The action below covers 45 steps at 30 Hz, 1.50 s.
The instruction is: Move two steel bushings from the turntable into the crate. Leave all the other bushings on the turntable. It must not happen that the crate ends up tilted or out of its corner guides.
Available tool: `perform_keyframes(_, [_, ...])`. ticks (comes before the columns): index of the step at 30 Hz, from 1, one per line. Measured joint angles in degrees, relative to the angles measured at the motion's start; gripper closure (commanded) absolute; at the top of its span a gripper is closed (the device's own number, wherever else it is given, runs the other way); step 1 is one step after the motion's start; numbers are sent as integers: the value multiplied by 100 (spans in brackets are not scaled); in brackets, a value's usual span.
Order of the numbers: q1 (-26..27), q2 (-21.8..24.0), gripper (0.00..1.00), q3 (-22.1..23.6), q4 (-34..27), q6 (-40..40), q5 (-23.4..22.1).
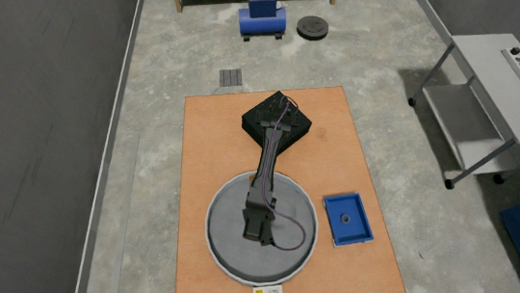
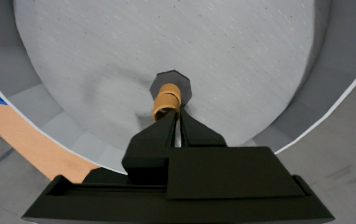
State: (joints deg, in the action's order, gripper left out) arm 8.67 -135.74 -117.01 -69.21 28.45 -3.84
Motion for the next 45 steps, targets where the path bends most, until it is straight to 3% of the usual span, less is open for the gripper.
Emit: perform_keyframes(45, [0,-83,100,-146,-90,-4,0])
